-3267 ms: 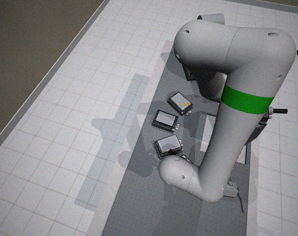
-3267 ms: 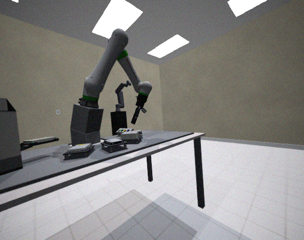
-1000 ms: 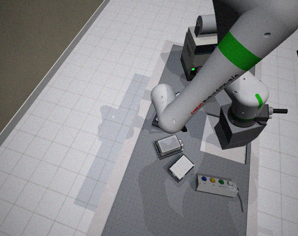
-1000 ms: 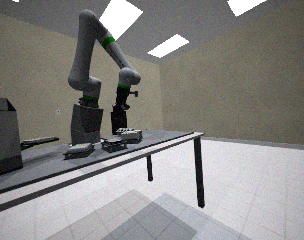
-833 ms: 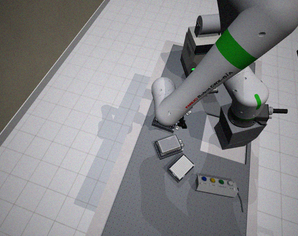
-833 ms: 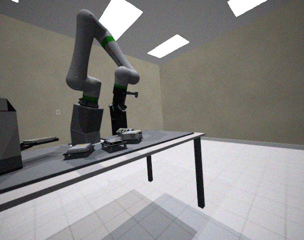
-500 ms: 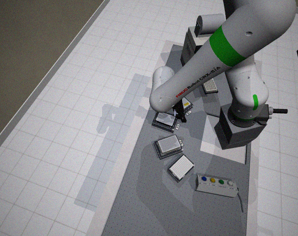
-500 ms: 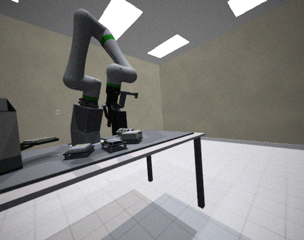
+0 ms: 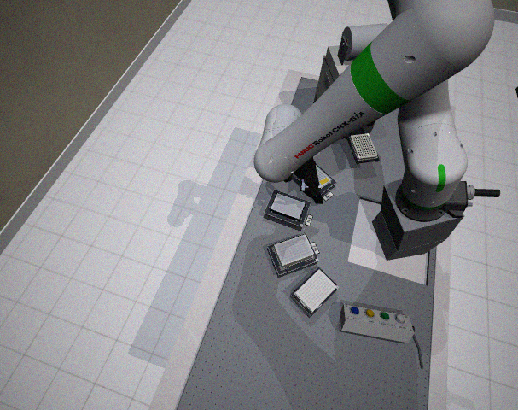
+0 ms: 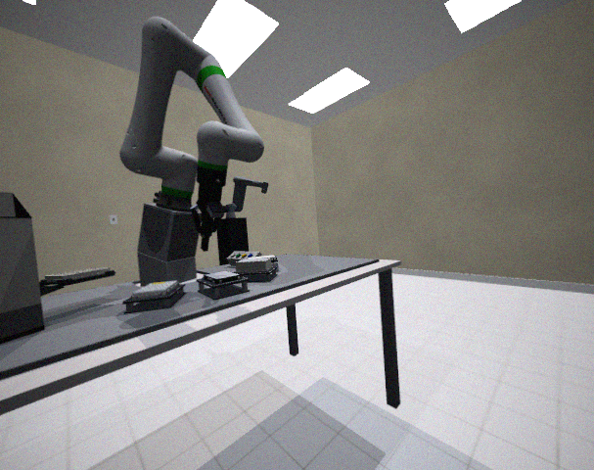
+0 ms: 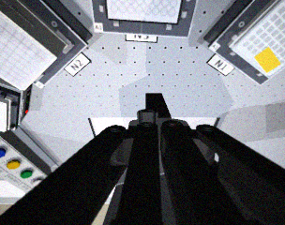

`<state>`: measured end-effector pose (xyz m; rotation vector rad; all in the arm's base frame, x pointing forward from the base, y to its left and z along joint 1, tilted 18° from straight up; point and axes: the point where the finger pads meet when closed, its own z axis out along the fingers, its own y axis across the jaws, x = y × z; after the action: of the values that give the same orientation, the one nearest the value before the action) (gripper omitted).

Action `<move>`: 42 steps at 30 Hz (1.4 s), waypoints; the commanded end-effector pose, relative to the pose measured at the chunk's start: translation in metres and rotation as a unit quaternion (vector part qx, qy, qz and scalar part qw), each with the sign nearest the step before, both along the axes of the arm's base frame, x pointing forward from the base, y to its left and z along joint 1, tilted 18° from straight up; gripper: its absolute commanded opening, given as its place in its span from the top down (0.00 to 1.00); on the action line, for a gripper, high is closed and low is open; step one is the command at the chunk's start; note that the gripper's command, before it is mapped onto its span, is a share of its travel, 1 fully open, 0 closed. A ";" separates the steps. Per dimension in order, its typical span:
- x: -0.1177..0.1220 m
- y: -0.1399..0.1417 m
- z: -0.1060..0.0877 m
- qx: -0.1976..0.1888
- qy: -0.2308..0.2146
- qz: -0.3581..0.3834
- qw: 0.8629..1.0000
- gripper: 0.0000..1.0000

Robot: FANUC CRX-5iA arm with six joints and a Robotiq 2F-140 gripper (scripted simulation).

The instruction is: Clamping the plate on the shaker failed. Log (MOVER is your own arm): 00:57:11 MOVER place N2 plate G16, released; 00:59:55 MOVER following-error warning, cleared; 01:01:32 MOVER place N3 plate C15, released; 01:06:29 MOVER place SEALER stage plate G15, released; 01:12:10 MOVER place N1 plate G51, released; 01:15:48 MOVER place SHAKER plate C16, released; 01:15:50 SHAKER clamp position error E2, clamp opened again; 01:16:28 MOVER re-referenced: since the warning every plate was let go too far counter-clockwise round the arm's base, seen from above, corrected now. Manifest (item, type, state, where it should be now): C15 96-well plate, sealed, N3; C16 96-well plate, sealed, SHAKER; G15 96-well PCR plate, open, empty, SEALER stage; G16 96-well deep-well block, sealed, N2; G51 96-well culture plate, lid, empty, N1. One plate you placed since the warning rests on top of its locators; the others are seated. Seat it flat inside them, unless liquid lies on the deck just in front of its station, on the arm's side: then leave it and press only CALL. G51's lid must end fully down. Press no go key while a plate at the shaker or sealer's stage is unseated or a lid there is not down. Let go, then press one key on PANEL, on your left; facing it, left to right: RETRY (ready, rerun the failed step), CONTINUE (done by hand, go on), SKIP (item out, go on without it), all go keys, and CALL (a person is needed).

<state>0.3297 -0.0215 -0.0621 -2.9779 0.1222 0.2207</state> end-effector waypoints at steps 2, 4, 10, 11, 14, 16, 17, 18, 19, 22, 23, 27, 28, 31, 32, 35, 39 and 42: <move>0.007 0.002 -0.021 0.000 0.000 0.000 1.000 0.90; 0.007 0.002 -0.022 0.000 0.000 0.000 1.000 0.90; 0.006 0.012 -0.021 -0.006 -0.003 0.019 1.000 0.90; 0.005 0.017 -0.021 -0.009 -0.004 0.028 1.000 0.90; 0.004 0.022 -0.020 -0.011 -0.005 0.038 0.999 0.90; 0.003 0.032 -0.020 -0.017 -0.007 0.057 0.998 0.90; 0.002 0.037 -0.019 -0.020 -0.008 0.066 0.998 0.90; 0.002 0.042 -0.019 -0.023 -0.010 0.076 0.997 0.90; 0.001 0.047 -0.019 -0.026 -0.011 0.085 0.996 0.90; -0.001 0.062 -0.017 -0.035 -0.014 0.114 0.993 0.90; -0.002 0.067 -0.017 -0.037 -0.015 0.123 0.992 0.90; -0.005 0.086 -0.016 -0.049 -0.020 0.161 0.986 0.90; -0.005 0.091 -0.015 -0.052 -0.021 0.170 0.984 0.90; -0.006 0.096 -0.015 -0.055 -0.022 0.179 0.982 0.90; -0.007 0.101 -0.014 -0.057 -0.023 0.189 0.980 0.90; -0.009 0.116 -0.013 -0.066 -0.026 0.217 0.974 0.90; -0.012 0.136 -0.012 -0.077 -0.031 0.253 0.964 0.90; -0.014 0.151 -0.011 -0.085 -0.034 0.281 0.955 0.90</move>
<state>0.3189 0.1059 -0.0746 -3.0948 -0.6179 0.1850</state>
